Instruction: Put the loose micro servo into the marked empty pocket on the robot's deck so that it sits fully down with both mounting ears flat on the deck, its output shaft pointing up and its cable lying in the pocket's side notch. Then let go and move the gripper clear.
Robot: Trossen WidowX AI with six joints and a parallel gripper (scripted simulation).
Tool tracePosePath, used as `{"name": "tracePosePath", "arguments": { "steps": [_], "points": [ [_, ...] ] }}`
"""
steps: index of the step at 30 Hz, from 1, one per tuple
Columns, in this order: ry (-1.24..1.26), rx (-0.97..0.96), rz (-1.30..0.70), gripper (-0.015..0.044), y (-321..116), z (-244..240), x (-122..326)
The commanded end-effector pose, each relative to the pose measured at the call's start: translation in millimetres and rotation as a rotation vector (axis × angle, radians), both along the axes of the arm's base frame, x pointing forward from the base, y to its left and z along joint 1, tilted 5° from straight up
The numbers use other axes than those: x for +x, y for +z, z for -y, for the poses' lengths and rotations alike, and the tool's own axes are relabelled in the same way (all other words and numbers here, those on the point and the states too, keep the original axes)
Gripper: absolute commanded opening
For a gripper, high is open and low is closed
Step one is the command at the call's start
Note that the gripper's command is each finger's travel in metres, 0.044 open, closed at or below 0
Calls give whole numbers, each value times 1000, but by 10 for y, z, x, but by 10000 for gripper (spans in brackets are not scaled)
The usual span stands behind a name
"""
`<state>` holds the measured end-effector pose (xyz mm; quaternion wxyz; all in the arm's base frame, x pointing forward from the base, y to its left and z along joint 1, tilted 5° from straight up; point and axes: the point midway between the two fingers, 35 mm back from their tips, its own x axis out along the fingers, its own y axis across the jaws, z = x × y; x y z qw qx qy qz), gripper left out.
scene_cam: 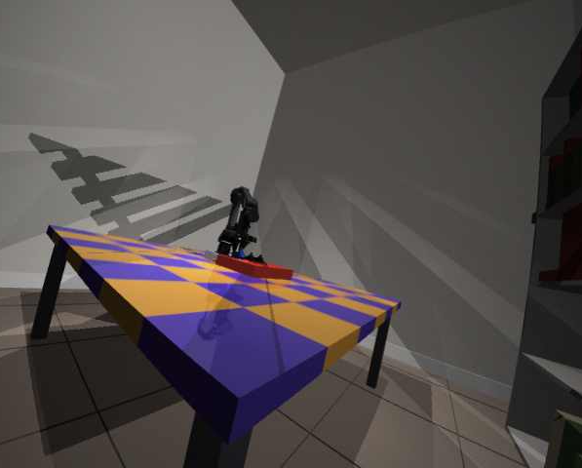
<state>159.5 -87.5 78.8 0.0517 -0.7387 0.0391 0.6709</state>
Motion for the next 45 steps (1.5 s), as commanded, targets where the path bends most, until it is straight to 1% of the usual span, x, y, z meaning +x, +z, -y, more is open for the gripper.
{"name": "tracePosePath", "arguments": {
  "steps": [1,16,23,26,32,38,41,45],
  "points": [
    [-3,2,2,0,-38,-4,7],
    [-3,2,2,0,-156,-6,18],
    [-3,2,2,184,-131,-2,11],
    [-3,2,2,188,-111,0,10],
    [-3,2,2,188,216,-13,-61],
    [-3,2,2,188,218,0,-49],
    [-6,0,0,266,256,21,29],
    [1,-3,7,371,483,81,300]
  ]
}}
